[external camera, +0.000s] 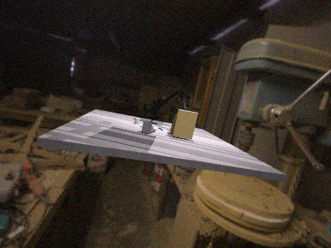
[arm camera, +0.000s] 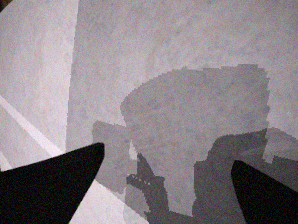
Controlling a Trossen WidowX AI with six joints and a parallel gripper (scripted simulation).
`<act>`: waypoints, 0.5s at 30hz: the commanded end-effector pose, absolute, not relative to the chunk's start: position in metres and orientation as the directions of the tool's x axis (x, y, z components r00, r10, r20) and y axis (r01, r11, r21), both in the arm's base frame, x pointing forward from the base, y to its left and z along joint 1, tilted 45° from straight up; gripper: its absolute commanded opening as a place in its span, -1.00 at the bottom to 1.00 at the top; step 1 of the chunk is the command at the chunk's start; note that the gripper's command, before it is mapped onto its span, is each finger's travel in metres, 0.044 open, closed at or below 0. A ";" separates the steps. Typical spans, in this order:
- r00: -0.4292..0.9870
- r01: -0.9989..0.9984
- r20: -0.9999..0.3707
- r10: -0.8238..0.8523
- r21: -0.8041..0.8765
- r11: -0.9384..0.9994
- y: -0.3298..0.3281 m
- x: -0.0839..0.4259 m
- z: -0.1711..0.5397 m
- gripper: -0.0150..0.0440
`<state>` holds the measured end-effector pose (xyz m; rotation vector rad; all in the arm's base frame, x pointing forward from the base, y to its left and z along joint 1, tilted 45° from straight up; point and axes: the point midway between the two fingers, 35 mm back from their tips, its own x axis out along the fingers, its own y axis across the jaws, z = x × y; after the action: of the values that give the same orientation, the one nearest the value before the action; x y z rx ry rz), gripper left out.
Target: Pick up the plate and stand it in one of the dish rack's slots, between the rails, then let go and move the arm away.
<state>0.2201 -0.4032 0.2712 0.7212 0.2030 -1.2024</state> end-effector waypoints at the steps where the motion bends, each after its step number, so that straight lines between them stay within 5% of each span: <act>1: 0.357 0.924 -0.565 -0.744 0.332 0.191 -0.389 0.235 0.247 0.86; 15: 0.268 0.944 -0.719 -0.641 0.062 0.325 -0.327 0.277 0.175 0.86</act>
<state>0.2721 -0.3392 0.1907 0.5846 0.5848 -1.1529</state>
